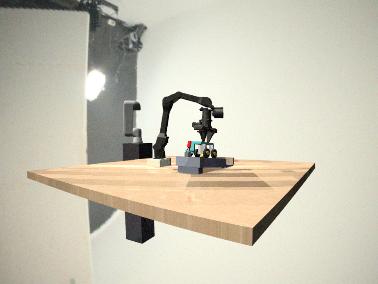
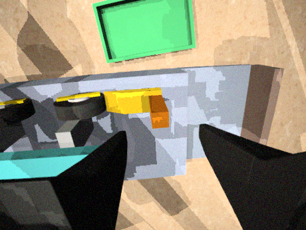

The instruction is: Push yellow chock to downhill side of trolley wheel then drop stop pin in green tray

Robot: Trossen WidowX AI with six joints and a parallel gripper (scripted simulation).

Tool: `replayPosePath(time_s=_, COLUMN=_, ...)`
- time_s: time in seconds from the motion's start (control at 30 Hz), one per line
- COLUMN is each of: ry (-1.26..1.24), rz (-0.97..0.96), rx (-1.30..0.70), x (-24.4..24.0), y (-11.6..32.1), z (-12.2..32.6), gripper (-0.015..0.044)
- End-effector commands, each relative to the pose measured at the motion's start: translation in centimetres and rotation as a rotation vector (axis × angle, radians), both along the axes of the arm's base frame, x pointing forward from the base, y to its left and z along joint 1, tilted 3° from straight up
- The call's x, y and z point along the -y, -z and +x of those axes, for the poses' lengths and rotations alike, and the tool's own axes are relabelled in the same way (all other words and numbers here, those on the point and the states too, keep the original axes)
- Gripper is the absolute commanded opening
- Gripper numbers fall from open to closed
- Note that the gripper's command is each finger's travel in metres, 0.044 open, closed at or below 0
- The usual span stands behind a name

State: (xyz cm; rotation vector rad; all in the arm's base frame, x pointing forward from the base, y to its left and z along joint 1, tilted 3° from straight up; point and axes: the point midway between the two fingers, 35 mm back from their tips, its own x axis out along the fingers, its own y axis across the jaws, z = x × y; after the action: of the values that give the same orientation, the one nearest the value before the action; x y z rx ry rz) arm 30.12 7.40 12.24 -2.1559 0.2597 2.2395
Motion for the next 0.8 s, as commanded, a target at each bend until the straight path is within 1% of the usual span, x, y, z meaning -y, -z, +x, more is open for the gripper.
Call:
replayPosePath(time_s=0.0, ry=0.082, rz=0.005, rx=0.023, x=1.0, y=-0.5, z=0.3, gripper=0.0216)
replayPosePath(time_s=0.03, ry=0.14, rz=0.01, rx=0.04, x=1.7, y=-1.0, z=0.4, gripper=0.019)
replayPosePath(time_s=0.23, ry=0.474, rz=-0.037, rx=0.096, x=5.9, y=-2.0, z=1.3, gripper=0.019)
replayPosePath(time_s=0.4, ry=0.816, rz=-0.103, rx=0.15, x=10.3, y=-2.8, z=1.7, gripper=0.019)
replayPosePath(time_s=0.7, ry=1.437, rz=-0.228, rx=0.272, x=18.3, y=-4.3, z=0.8, gripper=0.019)
replayPosePath(time_s=0.77, ry=1.524, rz=-0.247, rx=0.292, x=19.4, y=-4.5, z=0.5, gripper=0.019)
